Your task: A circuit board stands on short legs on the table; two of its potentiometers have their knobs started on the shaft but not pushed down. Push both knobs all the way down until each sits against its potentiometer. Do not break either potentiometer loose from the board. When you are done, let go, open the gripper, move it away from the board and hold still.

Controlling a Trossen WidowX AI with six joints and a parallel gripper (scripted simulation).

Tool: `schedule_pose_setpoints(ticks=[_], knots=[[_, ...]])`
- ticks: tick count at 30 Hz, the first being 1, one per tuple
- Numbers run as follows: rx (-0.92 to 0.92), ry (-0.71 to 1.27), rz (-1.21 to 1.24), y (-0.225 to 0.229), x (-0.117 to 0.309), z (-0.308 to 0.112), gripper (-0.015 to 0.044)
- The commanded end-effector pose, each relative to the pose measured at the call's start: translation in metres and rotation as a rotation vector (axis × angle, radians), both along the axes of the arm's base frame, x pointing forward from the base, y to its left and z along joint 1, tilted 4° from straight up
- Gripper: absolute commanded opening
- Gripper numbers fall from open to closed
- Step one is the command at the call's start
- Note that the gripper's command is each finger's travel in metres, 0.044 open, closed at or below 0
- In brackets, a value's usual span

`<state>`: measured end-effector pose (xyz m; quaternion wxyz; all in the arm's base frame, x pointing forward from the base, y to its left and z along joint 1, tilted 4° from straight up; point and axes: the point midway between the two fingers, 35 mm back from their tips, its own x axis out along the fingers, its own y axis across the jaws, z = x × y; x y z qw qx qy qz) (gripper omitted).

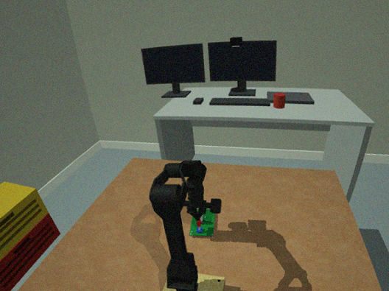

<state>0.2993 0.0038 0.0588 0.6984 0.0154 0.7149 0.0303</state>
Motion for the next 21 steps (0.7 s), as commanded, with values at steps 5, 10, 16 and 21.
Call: schedule_pose_setpoints(ticks=[5, 10, 16, 21], knots=[[-0.006, 0.000, -0.003, -0.0005, 0.0000, -0.0059, 0.0000], [-0.006, 0.000, -0.003, -0.0005, 0.0000, -0.0059, 0.0000], [-0.006, 0.000, -0.003, -0.0003, -0.0001, -0.0102, 0.0000], [-0.006, 0.000, -0.003, -0.0001, -0.0001, -0.0124, 0.0000]])
